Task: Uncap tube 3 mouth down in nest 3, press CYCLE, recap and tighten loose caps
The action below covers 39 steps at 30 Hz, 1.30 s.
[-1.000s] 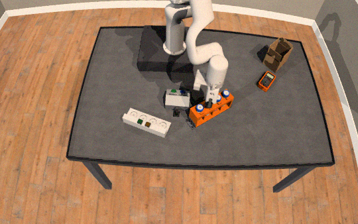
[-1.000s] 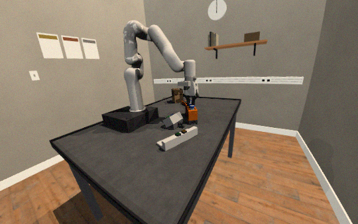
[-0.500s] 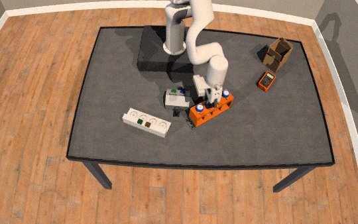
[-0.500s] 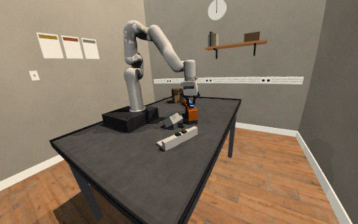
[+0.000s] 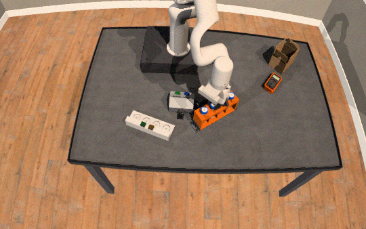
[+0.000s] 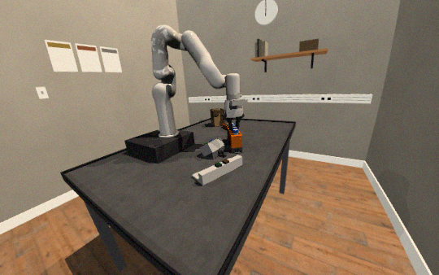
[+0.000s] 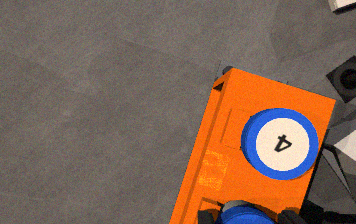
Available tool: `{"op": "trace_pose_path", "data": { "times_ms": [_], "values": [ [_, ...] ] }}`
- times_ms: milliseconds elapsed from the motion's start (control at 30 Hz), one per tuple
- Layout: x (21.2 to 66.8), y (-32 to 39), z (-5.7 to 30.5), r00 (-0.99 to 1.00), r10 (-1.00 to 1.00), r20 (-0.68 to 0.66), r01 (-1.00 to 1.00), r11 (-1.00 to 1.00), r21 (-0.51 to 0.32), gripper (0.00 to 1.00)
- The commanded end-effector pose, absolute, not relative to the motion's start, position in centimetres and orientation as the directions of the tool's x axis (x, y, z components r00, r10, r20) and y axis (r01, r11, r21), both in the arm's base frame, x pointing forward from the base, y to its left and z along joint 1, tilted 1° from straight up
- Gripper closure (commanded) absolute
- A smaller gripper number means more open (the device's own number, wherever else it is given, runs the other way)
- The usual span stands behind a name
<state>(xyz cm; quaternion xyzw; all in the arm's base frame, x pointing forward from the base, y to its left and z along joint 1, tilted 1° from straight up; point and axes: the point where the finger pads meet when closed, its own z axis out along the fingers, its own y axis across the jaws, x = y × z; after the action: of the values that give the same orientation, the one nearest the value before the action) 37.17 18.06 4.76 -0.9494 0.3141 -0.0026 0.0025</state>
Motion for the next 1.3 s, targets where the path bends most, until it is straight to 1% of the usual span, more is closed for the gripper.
{"op": "trace_pose_path", "data": {
  "times_ms": [0, 133, 167, 367, 400, 733, 767, 833, 867, 933, 1067, 1267],
  "values": [
    [37.30, 18.12, 4.88, 0.926, -0.378, 0.012, -0.377, -0.926, -0.005, 1.00],
    [37.30, 18.12, 4.88, 0.982, -0.186, 0.012, -0.186, -0.983, -0.003, 1.00],
    [37.30, 18.12, 4.88, 0.986, -0.166, 0.012, -0.166, -0.986, -0.003, 1.00],
    [37.30, 18.12, 4.88, 0.986, -0.166, 0.012, -0.166, -0.986, -0.003, 1.00],
    [37.30, 18.12, 4.88, 0.986, -0.166, 0.012, -0.166, -0.986, -0.003, 0.54],
    [37.30, 18.12, 4.88, 0.986, -0.166, 0.012, -0.166, -0.986, -0.003, 0.54],
    [37.30, 18.12, 4.89, 0.969, -0.247, 0.012, -0.247, -0.969, -0.004, 0.54],
    [37.30, 18.12, 4.89, 0.969, -0.247, 0.012, -0.247, -0.969, -0.004, 0.54],
    [37.30, 18.12, 4.89, 0.945, -0.327, 0.012, -0.327, -0.945, -0.005, 0.54],
    [37.30, 18.12, 4.89, 0.878, -0.479, 0.011, -0.479, -0.878, -0.007, 0.54],
    [37.30, 18.12, 4.89, 0.769, -0.640, 0.009, -0.640, -0.769, -0.009, 0.54],
    [37.30, 18.12, 4.89, 0.536, -0.844, 0.006, -0.844, -0.536, -0.011, 0.54]
  ]
}}
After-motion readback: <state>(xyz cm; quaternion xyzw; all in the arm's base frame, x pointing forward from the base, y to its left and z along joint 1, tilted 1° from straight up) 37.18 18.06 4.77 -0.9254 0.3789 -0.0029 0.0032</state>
